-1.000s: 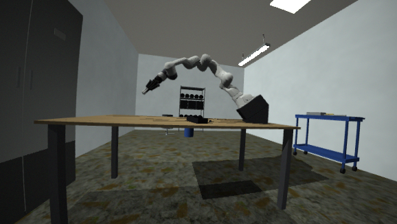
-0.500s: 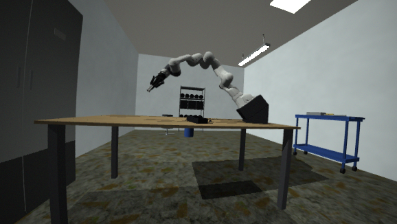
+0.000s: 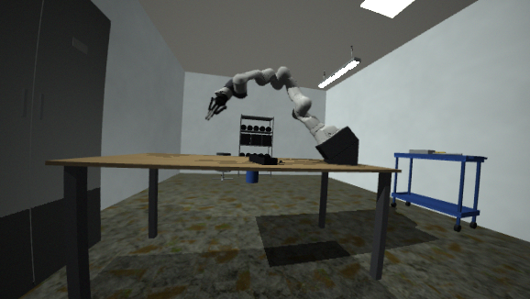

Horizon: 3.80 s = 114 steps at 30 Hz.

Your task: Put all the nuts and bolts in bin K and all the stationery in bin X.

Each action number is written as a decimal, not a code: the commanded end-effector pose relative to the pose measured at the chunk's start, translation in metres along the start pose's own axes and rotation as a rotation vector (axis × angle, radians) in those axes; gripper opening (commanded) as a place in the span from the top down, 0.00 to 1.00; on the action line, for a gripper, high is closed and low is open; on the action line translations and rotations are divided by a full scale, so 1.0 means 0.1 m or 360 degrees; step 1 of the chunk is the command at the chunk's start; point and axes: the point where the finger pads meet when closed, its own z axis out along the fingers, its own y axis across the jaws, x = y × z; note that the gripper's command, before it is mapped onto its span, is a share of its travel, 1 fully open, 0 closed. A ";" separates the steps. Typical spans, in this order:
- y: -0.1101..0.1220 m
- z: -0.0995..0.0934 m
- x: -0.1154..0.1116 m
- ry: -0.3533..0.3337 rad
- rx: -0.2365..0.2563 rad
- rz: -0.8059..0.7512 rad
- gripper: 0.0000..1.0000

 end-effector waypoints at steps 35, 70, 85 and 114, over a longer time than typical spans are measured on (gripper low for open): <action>1.71 -0.63 -0.84 -0.0061 -0.0408 -0.1001 0.95; 3.53 -1.12 -0.78 -0.0068 -0.0850 -0.1858 0.95; 4.30 -1.28 -0.53 -0.0066 -0.1052 -0.2165 0.95; 4.25 -1.12 -0.52 -0.0120 -0.1060 -0.2318 0.95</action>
